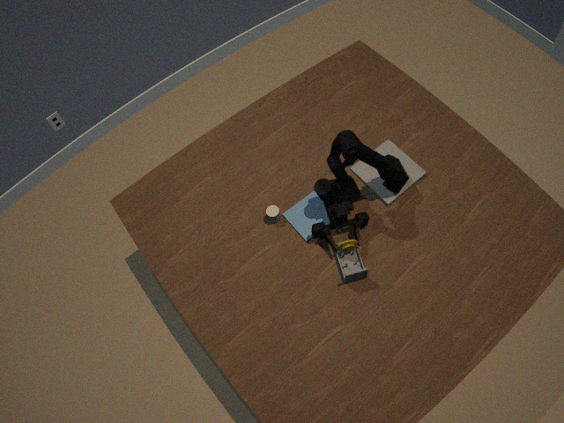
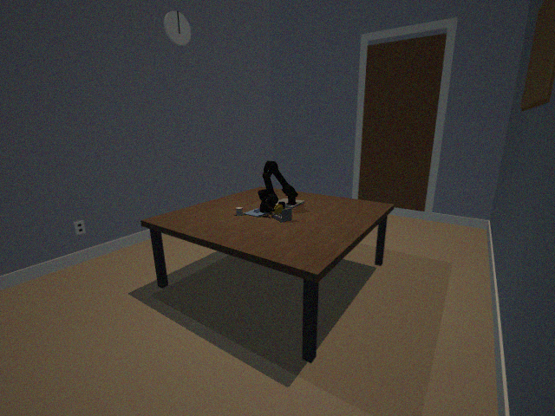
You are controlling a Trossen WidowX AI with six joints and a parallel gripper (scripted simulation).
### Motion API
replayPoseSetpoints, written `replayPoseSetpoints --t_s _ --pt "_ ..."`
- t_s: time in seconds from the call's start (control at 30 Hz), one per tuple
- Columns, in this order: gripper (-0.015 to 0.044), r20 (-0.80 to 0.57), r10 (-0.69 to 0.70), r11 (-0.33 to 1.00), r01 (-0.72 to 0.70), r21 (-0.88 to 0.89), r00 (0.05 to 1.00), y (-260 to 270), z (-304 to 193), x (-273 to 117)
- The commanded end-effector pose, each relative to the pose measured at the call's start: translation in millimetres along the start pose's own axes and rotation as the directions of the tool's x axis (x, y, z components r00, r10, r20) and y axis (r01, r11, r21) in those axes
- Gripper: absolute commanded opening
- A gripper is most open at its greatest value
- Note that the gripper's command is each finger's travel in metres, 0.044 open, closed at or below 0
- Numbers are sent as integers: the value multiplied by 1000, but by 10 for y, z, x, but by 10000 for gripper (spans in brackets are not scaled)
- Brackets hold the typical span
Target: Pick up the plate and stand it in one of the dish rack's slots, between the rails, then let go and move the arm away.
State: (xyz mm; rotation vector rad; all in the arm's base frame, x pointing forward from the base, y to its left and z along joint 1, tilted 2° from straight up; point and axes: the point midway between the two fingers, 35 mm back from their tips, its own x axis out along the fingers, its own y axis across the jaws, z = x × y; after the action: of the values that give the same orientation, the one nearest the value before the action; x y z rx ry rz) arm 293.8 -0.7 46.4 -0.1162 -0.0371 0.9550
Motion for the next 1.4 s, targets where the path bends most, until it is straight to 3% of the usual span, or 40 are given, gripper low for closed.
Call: replayPoseSetpoints --t_s 0.0,0.47,0.7,1.13,1.37 --pt "26 0 0 1000 0 4 1000 2 -1 0" --pt "394 0 0 1000 0 0 1000 0 0 0" --pt "400 0 0 1000 0 3 1000 -21 48 1" --pt "400 5 -3 998 3 63 1000 -190 1141 0" --pt "400 -1 -20 997 20 78 1000 -233 1213 -4"
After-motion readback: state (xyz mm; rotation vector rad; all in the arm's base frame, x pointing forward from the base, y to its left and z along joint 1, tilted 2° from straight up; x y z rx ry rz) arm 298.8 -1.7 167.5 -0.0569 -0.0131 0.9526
